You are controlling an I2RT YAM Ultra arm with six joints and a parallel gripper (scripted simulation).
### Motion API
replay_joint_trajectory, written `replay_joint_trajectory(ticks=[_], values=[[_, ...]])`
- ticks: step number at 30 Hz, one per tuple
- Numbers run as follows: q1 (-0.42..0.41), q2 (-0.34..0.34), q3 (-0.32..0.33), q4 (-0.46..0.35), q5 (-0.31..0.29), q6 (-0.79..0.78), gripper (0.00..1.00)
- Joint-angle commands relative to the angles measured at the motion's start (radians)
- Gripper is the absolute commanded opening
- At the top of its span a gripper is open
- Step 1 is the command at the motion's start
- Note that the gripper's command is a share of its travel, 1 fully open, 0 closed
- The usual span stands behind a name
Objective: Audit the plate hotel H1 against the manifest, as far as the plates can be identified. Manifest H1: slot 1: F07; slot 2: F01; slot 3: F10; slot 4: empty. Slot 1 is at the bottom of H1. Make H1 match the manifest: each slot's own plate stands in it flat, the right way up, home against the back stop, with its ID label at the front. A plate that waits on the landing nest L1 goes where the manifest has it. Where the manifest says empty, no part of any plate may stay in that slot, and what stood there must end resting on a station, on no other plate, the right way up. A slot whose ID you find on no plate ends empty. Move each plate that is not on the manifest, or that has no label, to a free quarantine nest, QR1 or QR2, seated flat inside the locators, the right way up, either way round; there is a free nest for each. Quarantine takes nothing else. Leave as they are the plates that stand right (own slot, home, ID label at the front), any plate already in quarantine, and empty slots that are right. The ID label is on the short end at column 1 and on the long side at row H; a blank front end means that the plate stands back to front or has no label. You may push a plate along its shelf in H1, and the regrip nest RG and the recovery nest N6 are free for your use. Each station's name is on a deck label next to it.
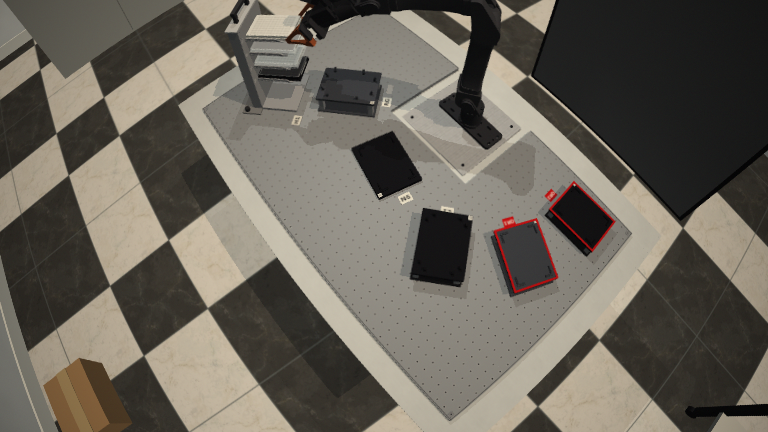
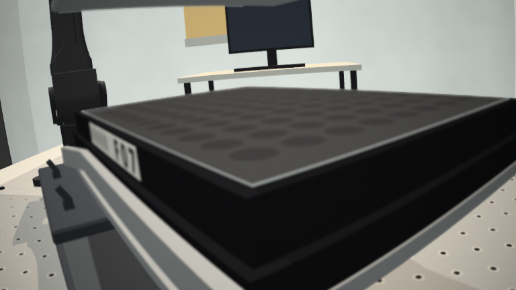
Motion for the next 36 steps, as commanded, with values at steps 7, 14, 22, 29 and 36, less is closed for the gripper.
replay_joint_trajectory(ticks=[7,14,22,29,36], values=[[0.006,-0.023,0.036,0.014,0.003,0.006,0.86],[0.006,-0.019,0.042,-0.010,0.003,0.006,0.86],[0.006,-0.017,0.045,0.006,0.003,0.006,0.86],[0.006,-0.017,0.045,0.006,0.003,0.006,0.86],[0.006,-0.017,0.045,0.006,0.003,0.006,0.86]])
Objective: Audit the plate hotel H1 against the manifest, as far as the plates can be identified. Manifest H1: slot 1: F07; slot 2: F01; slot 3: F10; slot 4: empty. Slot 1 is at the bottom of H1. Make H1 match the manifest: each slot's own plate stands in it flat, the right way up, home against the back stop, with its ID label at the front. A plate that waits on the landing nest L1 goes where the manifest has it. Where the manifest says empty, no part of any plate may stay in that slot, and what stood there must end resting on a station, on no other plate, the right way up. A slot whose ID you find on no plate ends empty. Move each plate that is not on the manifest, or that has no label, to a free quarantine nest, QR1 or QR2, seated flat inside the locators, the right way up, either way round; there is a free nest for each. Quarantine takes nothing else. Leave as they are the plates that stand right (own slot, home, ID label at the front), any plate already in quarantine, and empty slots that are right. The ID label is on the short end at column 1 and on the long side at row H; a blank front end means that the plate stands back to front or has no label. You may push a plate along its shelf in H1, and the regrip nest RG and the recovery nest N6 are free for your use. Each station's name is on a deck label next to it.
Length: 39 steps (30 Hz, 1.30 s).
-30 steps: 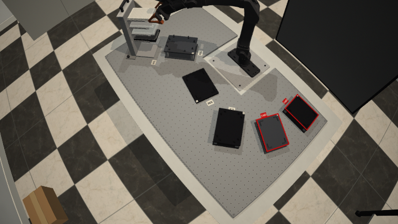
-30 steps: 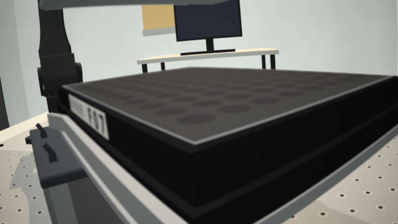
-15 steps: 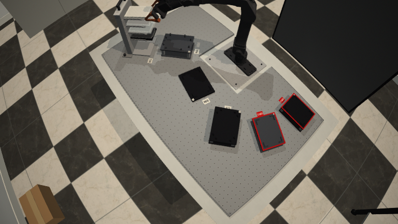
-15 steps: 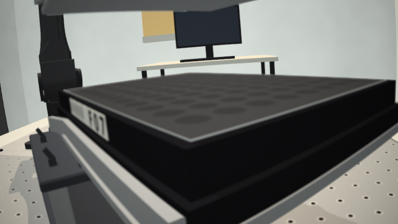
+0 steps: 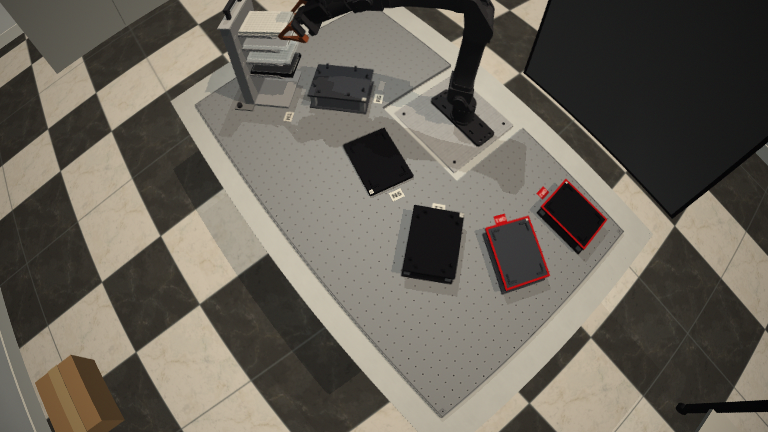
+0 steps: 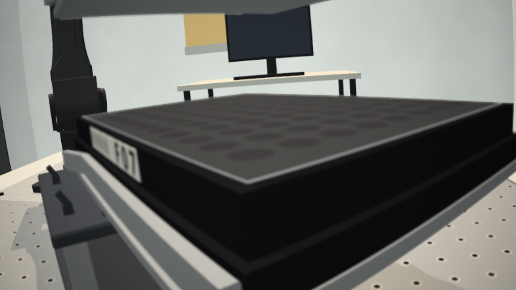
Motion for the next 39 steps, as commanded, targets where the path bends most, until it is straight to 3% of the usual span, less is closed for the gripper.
replay_joint_trajectory(ticks=[1,5,8,11,12,14,26,28,29,32,39], values=[[0.006,-0.017,0.037,0.014,0.003,0.006,0.86],[0.003,-0.037,0.028,0.012,0.002,0.006,0.86],[0.000,-0.048,-0.025,0.001,0.000,0.004,0.86],[-0.001,-0.053,-0.028,-0.002,0.000,0.004,0.86],[-0.002,-0.060,0.005,-0.007,-0.001,0.004,0.86],[-0.004,-0.068,-0.043,0.002,-0.002,0.003,0.86],[-0.011,-0.127,-0.096,-0.012,-0.008,-0.002,0.86],[-0.011,-0.127,-0.096,-0.012,-0.008,-0.002,0.86],[-0.011,-0.136,-0.062,-0.003,-0.006,-0.002,0.86],[-0.012,-0.147,-0.112,-0.008,-0.008,-0.003,0.86],[-0.015,-0.183,-0.122,-0.023,-0.010,-0.005,0.86]])
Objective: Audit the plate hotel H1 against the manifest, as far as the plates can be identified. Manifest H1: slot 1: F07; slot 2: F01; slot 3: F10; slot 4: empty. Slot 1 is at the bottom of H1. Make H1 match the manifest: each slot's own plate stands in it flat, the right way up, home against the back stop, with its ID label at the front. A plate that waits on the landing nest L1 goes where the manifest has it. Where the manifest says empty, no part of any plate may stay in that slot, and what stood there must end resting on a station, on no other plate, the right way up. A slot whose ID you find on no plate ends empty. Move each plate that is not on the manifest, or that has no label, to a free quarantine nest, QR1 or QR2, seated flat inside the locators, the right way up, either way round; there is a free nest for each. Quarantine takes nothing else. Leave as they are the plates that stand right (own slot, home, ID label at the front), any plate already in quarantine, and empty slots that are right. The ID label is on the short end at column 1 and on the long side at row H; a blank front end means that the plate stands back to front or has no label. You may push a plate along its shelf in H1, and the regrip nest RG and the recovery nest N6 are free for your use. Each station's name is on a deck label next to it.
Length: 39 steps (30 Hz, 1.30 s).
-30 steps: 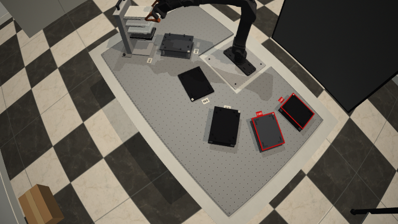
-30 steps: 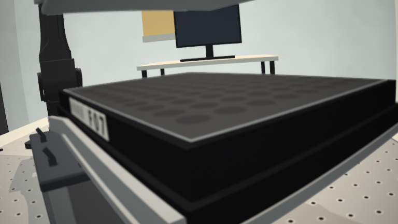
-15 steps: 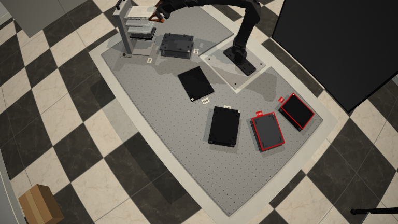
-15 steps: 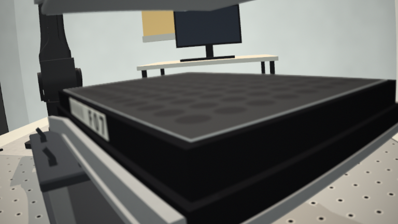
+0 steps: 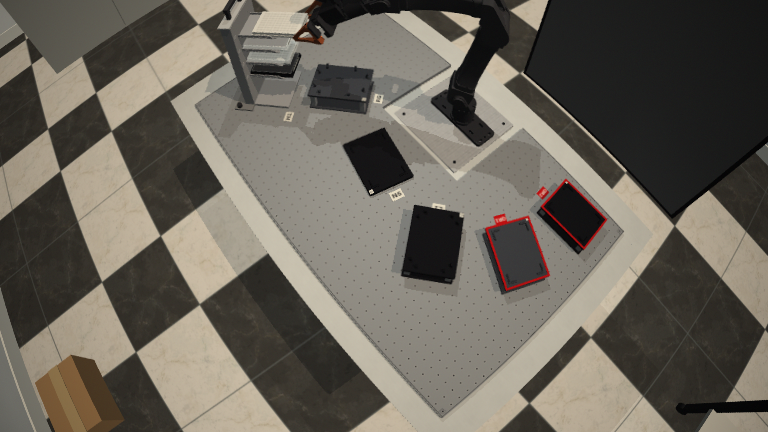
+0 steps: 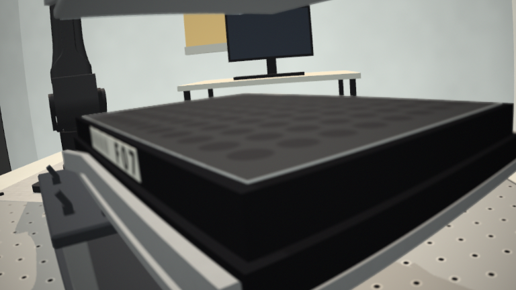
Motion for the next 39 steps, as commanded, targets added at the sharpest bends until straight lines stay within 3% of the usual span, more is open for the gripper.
replay_joint_trajectory(ticks=[1,3,7,9,39], values=[[-0.009,-0.045,0.004,0.006,-0.005,-0.004,0.86],[-0.008,-0.054,-0.023,-0.007,-0.006,-0.004,0.86],[-0.009,-0.068,0.007,0.012,-0.005,-0.004,0.86],[-0.012,-0.074,-0.038,0.000,-0.007,-0.005,0.86],[-0.022,-0.209,-0.122,-0.044,-0.017,-0.012,0.86]])
